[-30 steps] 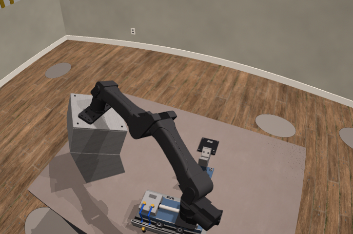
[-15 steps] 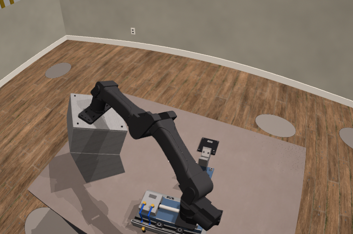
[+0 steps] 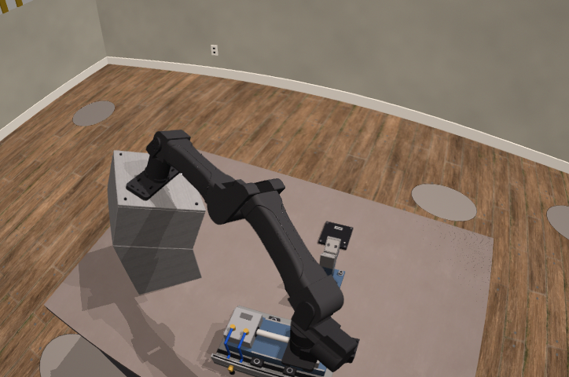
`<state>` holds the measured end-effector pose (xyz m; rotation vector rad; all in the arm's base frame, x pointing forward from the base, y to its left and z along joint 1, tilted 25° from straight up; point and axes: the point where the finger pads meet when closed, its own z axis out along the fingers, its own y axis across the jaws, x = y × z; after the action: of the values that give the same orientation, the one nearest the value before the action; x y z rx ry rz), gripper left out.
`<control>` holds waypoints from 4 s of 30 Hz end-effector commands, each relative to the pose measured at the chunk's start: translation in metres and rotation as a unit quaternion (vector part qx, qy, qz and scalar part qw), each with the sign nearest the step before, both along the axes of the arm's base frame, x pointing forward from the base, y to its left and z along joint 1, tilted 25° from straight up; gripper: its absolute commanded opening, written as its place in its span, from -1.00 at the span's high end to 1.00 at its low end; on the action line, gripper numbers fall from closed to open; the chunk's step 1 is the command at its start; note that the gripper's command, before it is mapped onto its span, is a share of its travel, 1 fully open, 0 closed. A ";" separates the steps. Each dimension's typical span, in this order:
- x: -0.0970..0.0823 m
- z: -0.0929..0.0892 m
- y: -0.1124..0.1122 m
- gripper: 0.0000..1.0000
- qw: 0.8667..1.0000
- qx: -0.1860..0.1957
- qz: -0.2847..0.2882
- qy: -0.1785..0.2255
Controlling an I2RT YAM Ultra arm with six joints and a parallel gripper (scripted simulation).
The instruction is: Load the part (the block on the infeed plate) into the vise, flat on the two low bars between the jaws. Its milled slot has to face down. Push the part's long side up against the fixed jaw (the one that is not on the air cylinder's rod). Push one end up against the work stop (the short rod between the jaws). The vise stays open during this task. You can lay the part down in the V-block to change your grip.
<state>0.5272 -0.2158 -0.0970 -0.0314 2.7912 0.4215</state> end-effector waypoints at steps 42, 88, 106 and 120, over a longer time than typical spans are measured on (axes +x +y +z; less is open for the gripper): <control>0.003 0.003 -0.006 1.00 1.000 -0.004 -0.006 -0.007; 0.006 0.006 -0.005 1.00 1.000 -0.009 -0.006 -0.016; 0.006 0.006 -0.005 1.00 1.000 -0.009 -0.006 -0.016; 0.006 0.006 -0.005 1.00 1.000 -0.009 -0.006 -0.016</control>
<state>0.5344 -0.2169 -0.0960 -0.0397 2.7696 0.3991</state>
